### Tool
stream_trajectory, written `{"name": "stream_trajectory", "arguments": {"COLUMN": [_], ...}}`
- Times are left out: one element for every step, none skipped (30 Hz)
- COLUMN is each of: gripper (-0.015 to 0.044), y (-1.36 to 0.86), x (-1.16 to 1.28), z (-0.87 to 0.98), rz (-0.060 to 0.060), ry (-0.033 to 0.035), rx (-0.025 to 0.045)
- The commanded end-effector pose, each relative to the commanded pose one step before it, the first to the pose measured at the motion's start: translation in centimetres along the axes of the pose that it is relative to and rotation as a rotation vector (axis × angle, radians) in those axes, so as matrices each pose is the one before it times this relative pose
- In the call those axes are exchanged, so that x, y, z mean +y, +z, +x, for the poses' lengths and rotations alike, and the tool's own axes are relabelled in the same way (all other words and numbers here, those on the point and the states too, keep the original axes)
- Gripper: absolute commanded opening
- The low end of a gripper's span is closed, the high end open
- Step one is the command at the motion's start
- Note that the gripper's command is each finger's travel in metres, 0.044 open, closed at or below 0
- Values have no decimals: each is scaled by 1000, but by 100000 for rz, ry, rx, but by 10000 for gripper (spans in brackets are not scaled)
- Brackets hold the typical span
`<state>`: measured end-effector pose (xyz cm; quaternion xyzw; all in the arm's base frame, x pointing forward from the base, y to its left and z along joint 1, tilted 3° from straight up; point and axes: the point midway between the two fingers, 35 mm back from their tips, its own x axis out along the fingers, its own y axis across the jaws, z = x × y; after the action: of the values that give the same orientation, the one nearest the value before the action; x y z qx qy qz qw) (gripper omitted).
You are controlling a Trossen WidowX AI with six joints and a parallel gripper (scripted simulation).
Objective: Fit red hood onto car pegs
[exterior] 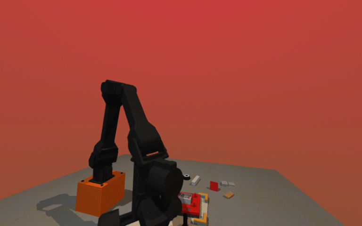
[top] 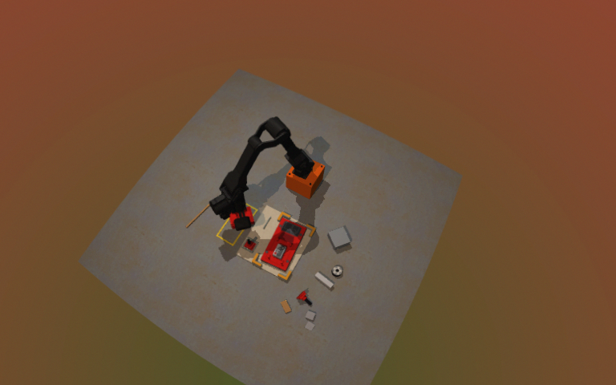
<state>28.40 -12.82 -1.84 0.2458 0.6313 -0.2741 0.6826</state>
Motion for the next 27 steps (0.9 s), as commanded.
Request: {"name": "stream_trajectory", "arguments": {"gripper": [440, 440, 440, 440, 440, 440, 440, 440, 440, 440, 440, 440, 440, 440, 440, 440, 440, 440, 440, 440, 440, 440, 440, 440, 440, 440, 440], "y": [-229, 0, 1, 1, 1, 1, 1, 1, 1, 1, 1, 1, 1, 0, 0, 0, 0, 0, 0, 0, 0, 0, 0, 0, 0, -1, -1], "x": [-24, 0, 0, 0, 0, 0, 0, 0, 0, 0, 0, 0, 0, 0, 0, 0, 0, 0, 0, 0, 0, 0, 0, 0, 0, 0, 0], "z": [272, 16, 24, 33, 40, 46, 49, 49, 49, 49, 49, 49, 49, 49, 49, 49, 49, 49, 49, 49, 49, 49, 49, 49, 49, 49, 49], "rz": [-364, 0, 0, 0, 0, 0, 0, 0, 0, 0, 0, 0, 0, 0, 0, 0, 0, 0, 0, 0, 0, 0, 0, 0, 0, 0, 0], "ry": [189, 0, 0, 0, 0, 0, 0, 0, 0, 0, 0, 0, 0, 0, 0, 0, 0, 0, 0, 0, 0, 0, 0, 0, 0, 0, 0], "rx": [731, 0, 0, 0, 0, 0, 0, 0, 0, 0, 0, 0, 0, 0, 0, 0, 0, 0, 0, 0, 0, 0, 0, 0, 0, 0, 0]}}
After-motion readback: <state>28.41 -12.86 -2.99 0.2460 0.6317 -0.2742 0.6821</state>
